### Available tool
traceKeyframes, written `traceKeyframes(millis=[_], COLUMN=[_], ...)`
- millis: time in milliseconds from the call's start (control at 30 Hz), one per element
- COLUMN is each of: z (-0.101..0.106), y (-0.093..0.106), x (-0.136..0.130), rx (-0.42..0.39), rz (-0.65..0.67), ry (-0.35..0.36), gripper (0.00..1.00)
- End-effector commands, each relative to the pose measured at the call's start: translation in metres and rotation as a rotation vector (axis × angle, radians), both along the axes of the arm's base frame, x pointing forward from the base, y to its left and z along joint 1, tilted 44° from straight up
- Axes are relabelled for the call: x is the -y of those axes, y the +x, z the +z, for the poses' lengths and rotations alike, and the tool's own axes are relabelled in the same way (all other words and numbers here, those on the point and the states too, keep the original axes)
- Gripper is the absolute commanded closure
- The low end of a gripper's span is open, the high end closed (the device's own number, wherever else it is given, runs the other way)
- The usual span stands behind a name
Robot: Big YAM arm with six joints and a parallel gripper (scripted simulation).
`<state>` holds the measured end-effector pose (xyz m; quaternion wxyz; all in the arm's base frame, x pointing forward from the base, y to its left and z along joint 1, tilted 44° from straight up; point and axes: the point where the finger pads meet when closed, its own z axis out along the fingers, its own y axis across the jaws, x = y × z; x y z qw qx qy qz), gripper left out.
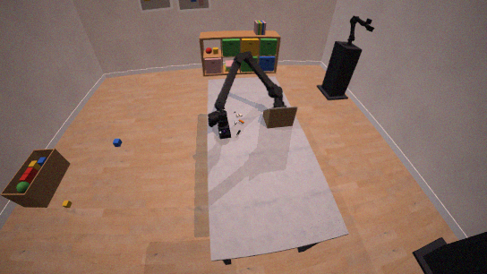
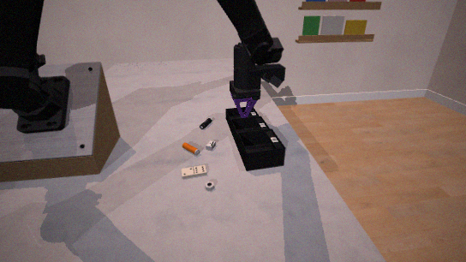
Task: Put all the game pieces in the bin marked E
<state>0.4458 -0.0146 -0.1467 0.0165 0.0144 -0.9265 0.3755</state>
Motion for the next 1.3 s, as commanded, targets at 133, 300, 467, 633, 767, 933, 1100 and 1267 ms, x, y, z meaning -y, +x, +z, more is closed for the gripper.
traceKeyframes(millis=[133, 300, 467, 633, 767, 933, 1100, 1267], z=[0.0084, 0.0085, 0.0086, 0.0087, 0.0088, 0.0155, 0.009, 0.009], y=[0.0143, 0.0145, 0.0145, 0.0146, 0.0147, 0.022, 0.0148, 0.0149], x=[-0.0085, -0.0086, -0.0087, -0.0088, -0.0089, -0.0173, -0.0091, -0.0091], rx=[0.029, 0.029, 0.029, 0.029, 0.029, 0.039, 0.029, 0.029], rz=[0.02, 0.02, 0.02, 0.02, 0.02, 0.043, 0.02, 0.02], ry=[0.007, 0.007, 0.007, 0.007, 0.007, 0.01, 0.007, 0.007], gripper=[0.92, 0.92, 0.92, 0.92, 0.92, 0.92, 0.92, 0.92])
